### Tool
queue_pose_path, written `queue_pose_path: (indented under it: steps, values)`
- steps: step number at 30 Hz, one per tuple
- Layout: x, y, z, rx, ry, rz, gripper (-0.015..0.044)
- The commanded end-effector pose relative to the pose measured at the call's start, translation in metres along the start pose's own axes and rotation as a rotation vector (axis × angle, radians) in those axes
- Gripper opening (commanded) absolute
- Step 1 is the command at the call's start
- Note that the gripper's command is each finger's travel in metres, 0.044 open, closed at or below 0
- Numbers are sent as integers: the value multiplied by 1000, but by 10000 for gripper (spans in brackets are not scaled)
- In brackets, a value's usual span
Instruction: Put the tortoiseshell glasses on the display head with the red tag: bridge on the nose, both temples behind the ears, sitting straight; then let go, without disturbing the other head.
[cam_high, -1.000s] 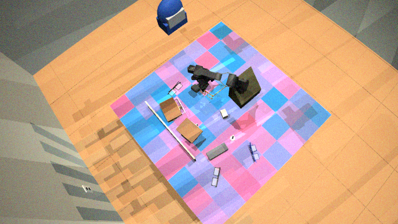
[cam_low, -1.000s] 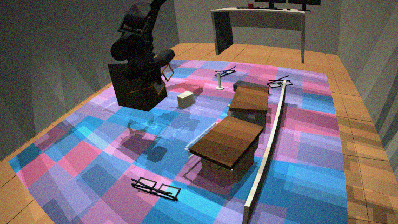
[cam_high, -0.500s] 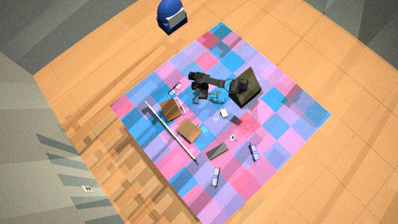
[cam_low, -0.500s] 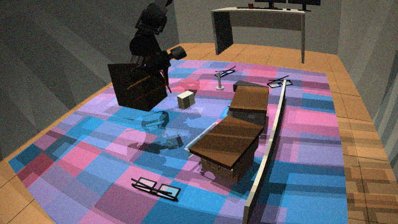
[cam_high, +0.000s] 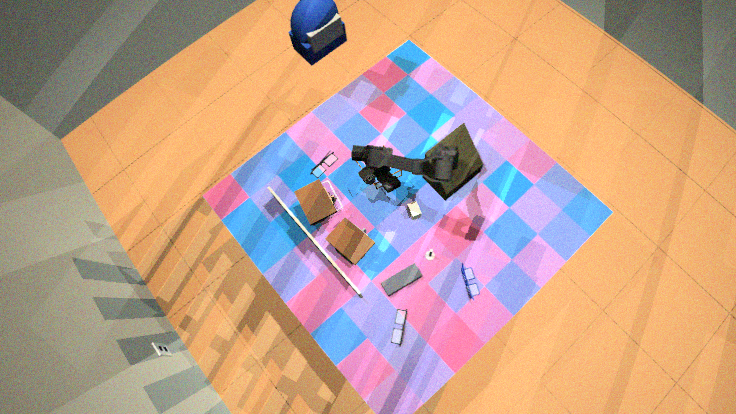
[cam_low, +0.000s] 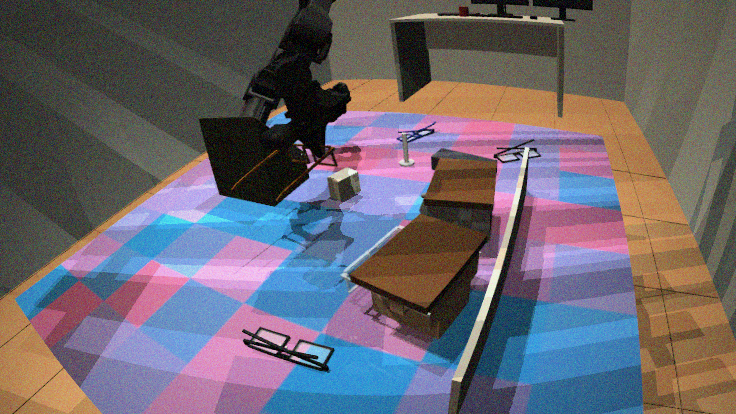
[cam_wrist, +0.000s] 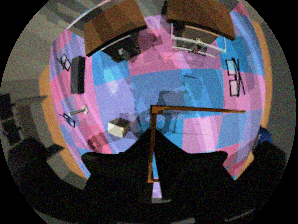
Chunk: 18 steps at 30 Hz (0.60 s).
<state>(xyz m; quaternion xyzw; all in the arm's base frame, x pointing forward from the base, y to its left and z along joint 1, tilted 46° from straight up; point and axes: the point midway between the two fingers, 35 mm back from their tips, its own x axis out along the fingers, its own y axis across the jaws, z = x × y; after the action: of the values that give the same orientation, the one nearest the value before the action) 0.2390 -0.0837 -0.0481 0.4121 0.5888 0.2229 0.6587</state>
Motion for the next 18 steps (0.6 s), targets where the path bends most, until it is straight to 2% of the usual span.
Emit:
queue_pose_path:
  steps: [1,18]
  values:
    - [4,8,-1,-166,12,-19,0]
    - [24,39,-6,-931,82,-51,0]
